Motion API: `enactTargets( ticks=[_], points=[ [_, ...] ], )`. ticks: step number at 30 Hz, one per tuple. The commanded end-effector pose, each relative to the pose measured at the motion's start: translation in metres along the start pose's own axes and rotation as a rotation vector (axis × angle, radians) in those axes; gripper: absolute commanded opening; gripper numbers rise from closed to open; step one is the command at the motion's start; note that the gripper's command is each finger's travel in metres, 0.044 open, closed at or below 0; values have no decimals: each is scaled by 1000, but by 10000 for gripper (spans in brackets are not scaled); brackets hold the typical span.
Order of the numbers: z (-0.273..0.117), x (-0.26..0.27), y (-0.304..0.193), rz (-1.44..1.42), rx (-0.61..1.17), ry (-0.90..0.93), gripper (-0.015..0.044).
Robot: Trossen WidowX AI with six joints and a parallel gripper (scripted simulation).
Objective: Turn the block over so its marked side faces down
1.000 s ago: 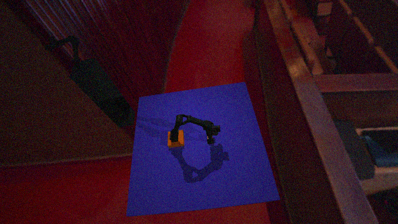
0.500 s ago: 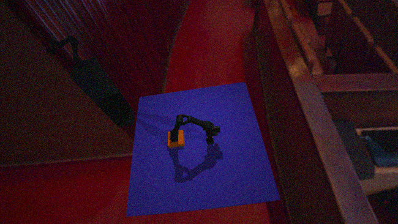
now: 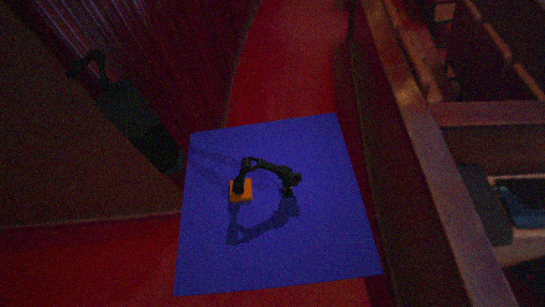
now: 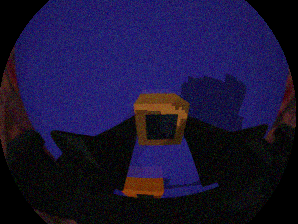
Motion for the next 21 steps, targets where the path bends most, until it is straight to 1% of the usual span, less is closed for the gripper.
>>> enactTargets(
  ticks=[1, 4, 6, 11, 21],
  points=[
    [0, 0, -1, 4, 3, -1, 77],
    [-18, 0, 0, 4, 3, -1, 0],
    [-28, 0, -1, 4, 3, -1, 0],
    [-29, 0, -1, 4, -7, 1, 0],
    [-23, -2, -5, 7, -158, 32, 0]
  ],
)
Point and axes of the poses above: the point midway between the two fingers, 35 mm back from their tips, its own z axis out along the fingers, its own x axis across the jaws, y = z × x, the point moved 4 cm from there along -z, back along the fingers, and after that the axes turned 11 degrees about z, right-handed, at the moved point
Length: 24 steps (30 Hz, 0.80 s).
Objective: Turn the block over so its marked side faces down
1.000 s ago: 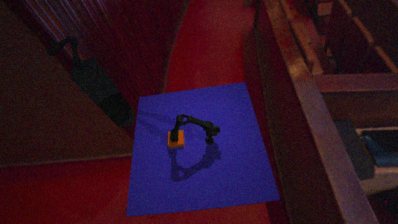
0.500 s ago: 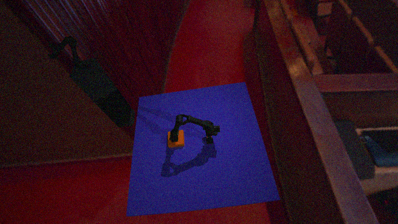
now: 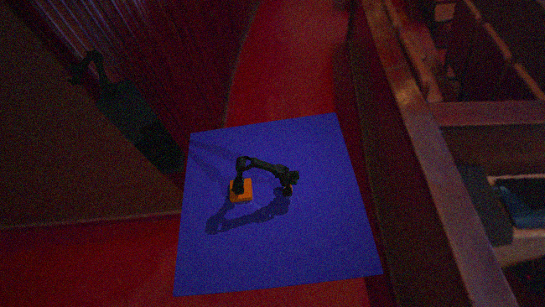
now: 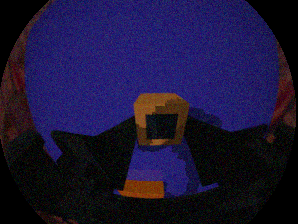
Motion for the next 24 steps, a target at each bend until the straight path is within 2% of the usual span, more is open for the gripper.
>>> enactTargets(
  ticks=[1, 24],
  points=[
    [2, 0, -3, 3, -54, 15, 0],
    [5, -4, -23, -1, -385, 77, 0]
  ],
)
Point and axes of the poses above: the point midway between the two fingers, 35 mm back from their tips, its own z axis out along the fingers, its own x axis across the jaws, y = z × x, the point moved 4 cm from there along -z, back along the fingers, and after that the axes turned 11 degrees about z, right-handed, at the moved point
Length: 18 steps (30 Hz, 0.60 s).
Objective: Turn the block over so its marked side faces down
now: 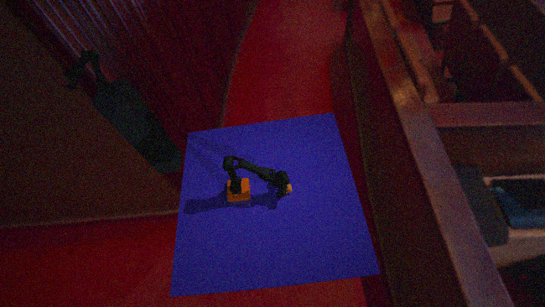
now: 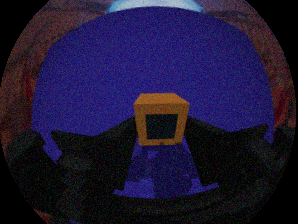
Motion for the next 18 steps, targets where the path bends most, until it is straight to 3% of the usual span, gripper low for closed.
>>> enactTargets(
  ticks=[1, 18],
  points=[
    [-1, 0, -2, 0, -28, 9, 0],
    [33, -4, -13, 6, -255, 52, 0]
  ],
)
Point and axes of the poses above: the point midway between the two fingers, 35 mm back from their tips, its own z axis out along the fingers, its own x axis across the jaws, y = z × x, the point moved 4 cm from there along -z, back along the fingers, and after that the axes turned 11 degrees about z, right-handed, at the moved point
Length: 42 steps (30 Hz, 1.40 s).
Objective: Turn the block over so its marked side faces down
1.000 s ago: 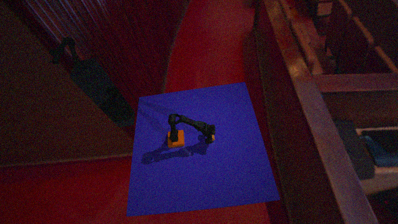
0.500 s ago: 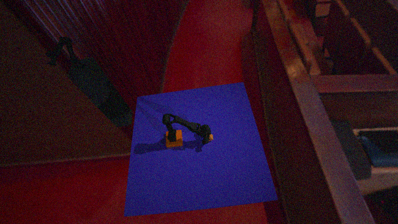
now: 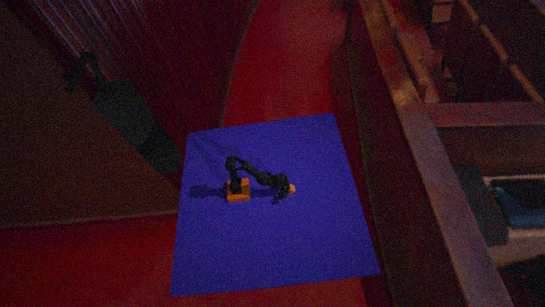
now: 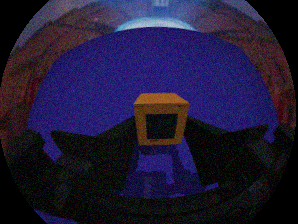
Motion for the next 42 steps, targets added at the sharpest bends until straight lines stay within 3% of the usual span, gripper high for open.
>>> enactTargets(
  ticks=[1, 19, 38, 42],
  points=[
    [5, -1, -9, 6, -43, 12, 0],
    [-2, -3, -32, 2, -299, 63, 0],
    [-5, -3, -32, 1, -340, 71, 0],
    [-5, -3, -32, 1, -340, 71, 105]
  ],
)
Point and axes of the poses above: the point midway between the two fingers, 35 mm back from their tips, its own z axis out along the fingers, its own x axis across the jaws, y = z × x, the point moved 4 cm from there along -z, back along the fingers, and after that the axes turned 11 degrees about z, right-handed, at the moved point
